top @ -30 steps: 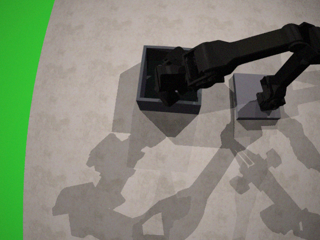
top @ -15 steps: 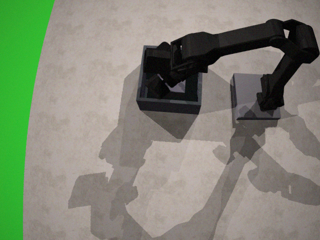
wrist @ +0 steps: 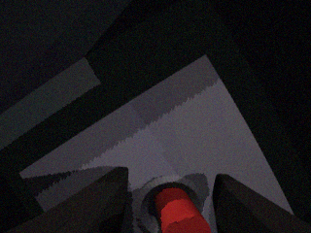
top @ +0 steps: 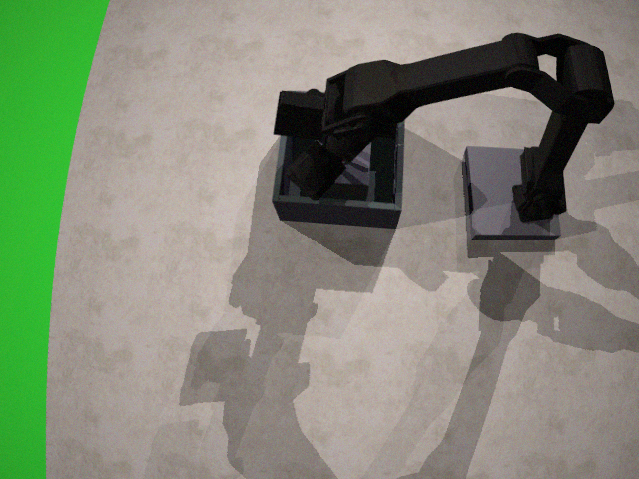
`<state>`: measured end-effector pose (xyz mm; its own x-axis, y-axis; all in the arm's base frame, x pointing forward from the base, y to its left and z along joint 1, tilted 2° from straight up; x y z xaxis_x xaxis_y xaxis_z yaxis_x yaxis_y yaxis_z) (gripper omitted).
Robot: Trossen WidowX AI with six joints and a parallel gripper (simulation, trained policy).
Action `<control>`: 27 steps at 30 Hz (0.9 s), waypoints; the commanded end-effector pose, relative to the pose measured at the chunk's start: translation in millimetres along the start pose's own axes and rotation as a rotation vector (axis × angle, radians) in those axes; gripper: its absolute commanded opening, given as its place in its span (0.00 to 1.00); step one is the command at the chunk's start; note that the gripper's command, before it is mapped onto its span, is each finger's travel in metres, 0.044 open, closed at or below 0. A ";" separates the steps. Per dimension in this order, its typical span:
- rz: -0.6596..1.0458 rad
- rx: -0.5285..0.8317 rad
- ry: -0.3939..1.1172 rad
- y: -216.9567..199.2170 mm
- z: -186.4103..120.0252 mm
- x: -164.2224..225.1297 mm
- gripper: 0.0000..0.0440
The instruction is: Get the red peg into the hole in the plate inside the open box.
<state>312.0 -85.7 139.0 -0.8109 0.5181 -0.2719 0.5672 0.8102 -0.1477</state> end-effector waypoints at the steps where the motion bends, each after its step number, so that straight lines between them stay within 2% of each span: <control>1: -0.020 -0.015 0.008 1.3 -0.3 -9.0 0.49; 9: -0.033 -0.077 0.016 11.2 -9.9 -32.9 0.97; 10: -0.035 -0.086 0.017 12.8 -11.5 -36.1 1.00; 27: -0.069 -0.244 0.007 46.4 -50.3 -83.1 1.00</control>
<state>366.0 -96.3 176.1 -0.8590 0.4933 -0.1371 0.5035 0.8625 -0.0516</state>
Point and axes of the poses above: the point midway between the two fingers, 35 mm back from their tips, its own z axis out along the fingers, its own y axis across the jaws, x = y × z, the point moved 7 cm from there along -z, back along the fingers, and after that the axes turned 15 degrees about -z, right-handed, at the moved point
